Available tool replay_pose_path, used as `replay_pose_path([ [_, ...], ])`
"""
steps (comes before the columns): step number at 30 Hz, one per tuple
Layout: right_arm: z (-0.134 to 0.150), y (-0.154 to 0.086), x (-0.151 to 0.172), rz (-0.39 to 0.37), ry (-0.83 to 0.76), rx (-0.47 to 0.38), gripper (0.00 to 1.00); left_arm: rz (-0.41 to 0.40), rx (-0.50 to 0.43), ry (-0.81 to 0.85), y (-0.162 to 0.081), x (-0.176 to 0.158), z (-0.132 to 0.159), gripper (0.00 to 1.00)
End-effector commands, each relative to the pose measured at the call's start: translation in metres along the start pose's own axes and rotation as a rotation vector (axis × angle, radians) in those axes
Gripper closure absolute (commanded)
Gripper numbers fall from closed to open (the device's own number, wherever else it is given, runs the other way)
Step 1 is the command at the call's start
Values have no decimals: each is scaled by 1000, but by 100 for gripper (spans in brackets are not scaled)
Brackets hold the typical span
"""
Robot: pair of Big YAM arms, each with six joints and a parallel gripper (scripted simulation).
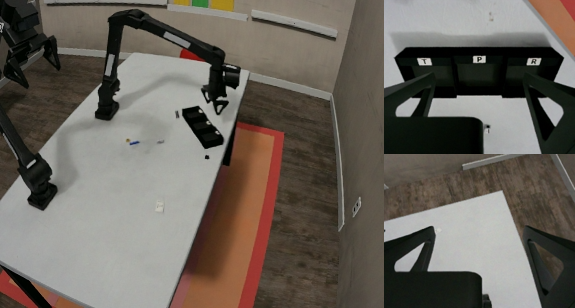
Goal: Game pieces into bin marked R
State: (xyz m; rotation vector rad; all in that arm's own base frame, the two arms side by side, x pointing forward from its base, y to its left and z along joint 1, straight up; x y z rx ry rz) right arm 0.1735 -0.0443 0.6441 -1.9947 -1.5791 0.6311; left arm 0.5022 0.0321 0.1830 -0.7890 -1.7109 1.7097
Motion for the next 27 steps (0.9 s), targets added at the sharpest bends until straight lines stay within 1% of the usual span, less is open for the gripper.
replay_pose_path([
  [1, -8, -14, -3, 9, 10, -22, 0, 32, -45, 1, -29, -10, -6, 0],
  [2, -8, -14, -3, 9, 10, -22, 0, 41, -57, 1, -44, -11, -7, 0],
  [8, -8, -14, -3, 9, 10, -22, 0, 43, -59, 1, -95, -9, -4, 0],
  [10, -8, -14, -3, 9, 10, -22, 0, 43, -59, 1, -95, -9, -4, 0],
  [12, -8, -14, -3, 9, 10, -22, 0, 38, -53, 1, -109, -9, -4, 0],
  [13, -8, -14, -3, 9, 10, -22, 0, 26, -37, 2, -107, -11, -6, 0],
  [14, -8, -14, -3, 9, 10, -22, 0, 26, -37, 2, -116, -11, -6, 0],
  [16, -8, -14, -3, 9, 10, -22, 0, 43, -60, 2, -146, -7, -1, 0],
  [17, -8, -14, -3, 9, 10, -22, 0, 43, -60, 2, -151, -7, -1, 0],
  [18, -8, -14, -3, 9, 10, -22, 0, 43, -60, 2, -151, -6, 0, 0],
  [19, -8, -14, -3, 9, 10, -22, 0, 33, -46, 2, -143, -7, -1, 0],
  [20, -8, -14, -3, 9, 10, -22, 0, -13, 14, 2, -112, -3, 5, 0],
  [21, -8, -14, -3, 9, 10, -22, 0, -18, 21, 2, -108, -3, 4, 0],
  [27, -8, -14, -3, 9, 10, -22, 0, -17, 20, 1, -108, -3, 4, 0],
])
Point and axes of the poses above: on each arm, the point where the finger pads meet when closed, its own y axis out along the fingers, its own x axis across the jaws, z = x × y, the point moved 9 cm from there along -y, back along the fingers, and after that the axes turned 3 degrees about -y, right-handed, at the moved point
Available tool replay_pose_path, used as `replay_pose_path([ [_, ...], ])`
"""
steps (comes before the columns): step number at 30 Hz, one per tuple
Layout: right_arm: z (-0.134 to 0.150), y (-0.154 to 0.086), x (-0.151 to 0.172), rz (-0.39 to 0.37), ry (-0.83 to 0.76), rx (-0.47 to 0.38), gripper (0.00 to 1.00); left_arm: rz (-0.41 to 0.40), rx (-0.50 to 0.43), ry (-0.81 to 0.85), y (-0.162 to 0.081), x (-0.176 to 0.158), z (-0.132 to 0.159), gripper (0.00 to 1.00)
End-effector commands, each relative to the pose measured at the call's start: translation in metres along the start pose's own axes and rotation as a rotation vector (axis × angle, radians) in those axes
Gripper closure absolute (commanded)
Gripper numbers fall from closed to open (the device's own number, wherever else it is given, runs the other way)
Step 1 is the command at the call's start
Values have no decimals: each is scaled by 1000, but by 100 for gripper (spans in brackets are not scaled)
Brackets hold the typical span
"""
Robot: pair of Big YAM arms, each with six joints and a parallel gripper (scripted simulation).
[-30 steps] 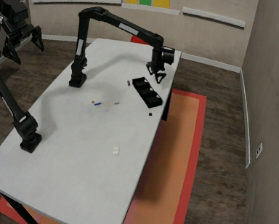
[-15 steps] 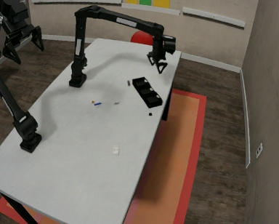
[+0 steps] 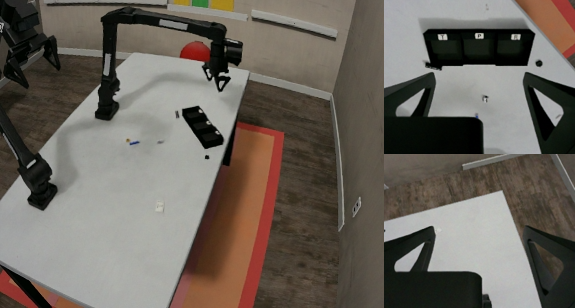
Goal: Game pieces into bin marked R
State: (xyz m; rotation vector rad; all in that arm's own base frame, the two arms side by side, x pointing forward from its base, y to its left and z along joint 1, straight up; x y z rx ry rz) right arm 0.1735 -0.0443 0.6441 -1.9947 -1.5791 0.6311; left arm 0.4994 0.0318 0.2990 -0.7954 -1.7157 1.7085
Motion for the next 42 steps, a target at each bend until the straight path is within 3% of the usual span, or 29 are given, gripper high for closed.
replay_pose_path([
  [1, -8, -14, -3, 9, 10, -22, 0, 2, -6, 1, -6, -9, -5, 0],
  [42, -8, -14, -3, 9, 10, -22, 0, 18, -27, 1, -4, -14, -10, 0],
])
Point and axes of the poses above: on each arm, the point where the finger pads meet when closed, its own y axis out along the fingers, its own x axis across the jaws, z = x × y, the point moved 9 cm from there along -y, back along the fingers, and after that the axes turned 3 degrees about -y, right-handed, at the moved point
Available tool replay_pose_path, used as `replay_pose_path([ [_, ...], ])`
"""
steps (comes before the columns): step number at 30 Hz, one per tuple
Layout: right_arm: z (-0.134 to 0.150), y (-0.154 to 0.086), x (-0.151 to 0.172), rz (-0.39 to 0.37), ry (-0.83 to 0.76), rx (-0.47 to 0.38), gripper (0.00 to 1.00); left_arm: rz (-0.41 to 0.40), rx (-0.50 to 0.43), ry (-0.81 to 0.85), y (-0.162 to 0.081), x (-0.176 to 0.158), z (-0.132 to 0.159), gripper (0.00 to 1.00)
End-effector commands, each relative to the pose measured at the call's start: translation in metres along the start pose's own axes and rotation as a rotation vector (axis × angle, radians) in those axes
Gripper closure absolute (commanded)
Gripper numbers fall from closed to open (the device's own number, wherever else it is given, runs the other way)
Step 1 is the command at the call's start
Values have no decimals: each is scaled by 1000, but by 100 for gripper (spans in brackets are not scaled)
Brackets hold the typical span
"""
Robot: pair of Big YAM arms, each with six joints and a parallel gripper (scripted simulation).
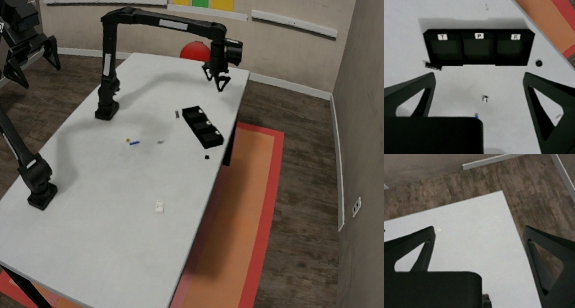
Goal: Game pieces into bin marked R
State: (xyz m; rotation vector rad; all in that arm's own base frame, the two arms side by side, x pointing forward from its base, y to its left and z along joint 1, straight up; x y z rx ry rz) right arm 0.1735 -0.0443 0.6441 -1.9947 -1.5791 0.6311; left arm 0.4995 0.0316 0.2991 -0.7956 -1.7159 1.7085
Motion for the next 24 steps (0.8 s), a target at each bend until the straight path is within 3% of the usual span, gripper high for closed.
replay_pose_path([
  [1, -8, -14, -3, 9, 10, -22, 0, 19, -27, 2, -4, -14, -10, 0],
  [24, -8, -14, -3, 9, 10, -22, 0, 21, -30, 2, -3, -15, -12, 0],
])
Point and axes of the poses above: on each arm, the point where the finger pads meet when closed, its own y axis out along the fingers, its own x axis across the jaws, z = x × y, the point moved 9 cm from there along -y, back along the fingers, and after that the axes turned 3 degrees about -y, right-handed, at the moved point
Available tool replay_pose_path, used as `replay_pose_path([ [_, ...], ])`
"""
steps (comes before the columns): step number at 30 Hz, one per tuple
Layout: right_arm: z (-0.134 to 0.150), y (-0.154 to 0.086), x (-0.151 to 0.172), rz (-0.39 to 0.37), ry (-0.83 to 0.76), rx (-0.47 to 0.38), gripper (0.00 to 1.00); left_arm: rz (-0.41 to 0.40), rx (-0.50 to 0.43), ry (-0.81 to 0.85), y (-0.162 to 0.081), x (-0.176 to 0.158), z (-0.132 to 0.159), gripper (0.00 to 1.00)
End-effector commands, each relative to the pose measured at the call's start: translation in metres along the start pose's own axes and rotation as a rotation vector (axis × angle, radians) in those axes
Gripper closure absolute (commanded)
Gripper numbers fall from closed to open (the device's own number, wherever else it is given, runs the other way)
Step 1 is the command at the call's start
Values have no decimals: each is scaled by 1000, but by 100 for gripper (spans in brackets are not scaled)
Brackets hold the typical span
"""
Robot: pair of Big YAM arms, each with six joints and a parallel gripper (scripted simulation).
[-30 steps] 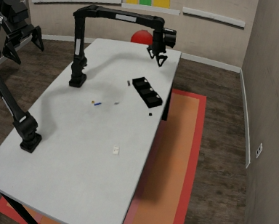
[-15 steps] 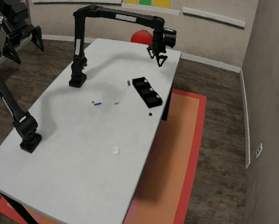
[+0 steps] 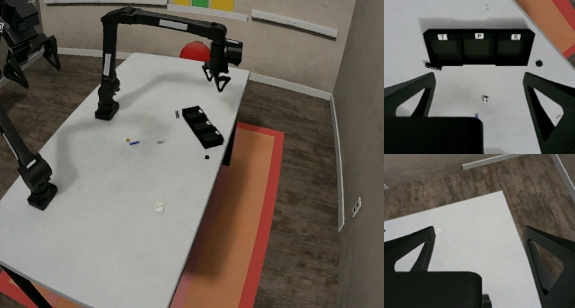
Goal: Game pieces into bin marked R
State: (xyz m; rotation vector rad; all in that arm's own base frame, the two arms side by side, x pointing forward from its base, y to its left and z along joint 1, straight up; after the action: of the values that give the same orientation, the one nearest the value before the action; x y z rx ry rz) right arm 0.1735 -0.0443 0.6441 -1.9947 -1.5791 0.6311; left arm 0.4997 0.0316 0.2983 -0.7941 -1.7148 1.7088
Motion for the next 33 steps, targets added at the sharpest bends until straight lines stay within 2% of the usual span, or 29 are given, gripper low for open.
replay_pose_path([
  [1, -8, -14, -3, 9, 10, -22, 0, 22, -31, 2, -4, -15, -12, 0],
  [4, -8, -14, -3, 9, 10, -22, 0, 23, -32, 2, -4, -15, -12, 0],
  [5, -8, -14, -3, 9, 10, -22, 0, -6, 6, 73, 16, -16, 3, 61],
  [9, -8, -14, -3, 9, 10, -22, 0, -3, 3, 223, 25, -36, 28, 61],
  [13, -8, -14, -3, 9, 10, -22, 0, 2, -3, 346, 24, -56, 54, 61],
  [17, -8, -14, -3, 9, 10, -22, 0, -4, 7, 495, 40, -78, 78, 61],
  [19, -8, -14, -3, 9, 10, -22, 0, -4, 7, 495, 40, -78, 78, 61],
  [20, -8, -14, -3, 9, 10, -22, 0, -4, 7, 593, 46, -83, 84, 61],
  [25, -8, -14, -3, 9, 10, -22, 0, 1, 3, 747, 57, -108, 115, 61],
  [26, -8, -14, -3, 9, 10, -22, 0, 5, -6, 775, 52, -119, 118, 61],
  [29, -8, -14, -3, 9, 10, -22, 0, 7, -6, 866, 62, -132, 139, 61],
  [33, -8, -14, -3, 9, 10, -22, 0, 18, -27, 1003, 55, -164, 158, 61],
])
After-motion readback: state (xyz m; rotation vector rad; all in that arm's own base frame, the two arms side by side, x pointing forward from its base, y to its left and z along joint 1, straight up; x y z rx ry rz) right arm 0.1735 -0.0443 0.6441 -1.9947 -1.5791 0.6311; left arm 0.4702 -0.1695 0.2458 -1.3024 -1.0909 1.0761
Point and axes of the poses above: on each arm, the point where the finger pads meet when closed, its own y axis out along the fingers, its own x axis across the jaws, z = x × y, the point moved 9 cm from there along -y, back along the fingers, and after that the axes turned 3 degrees about -y, right-handed, at the moved point
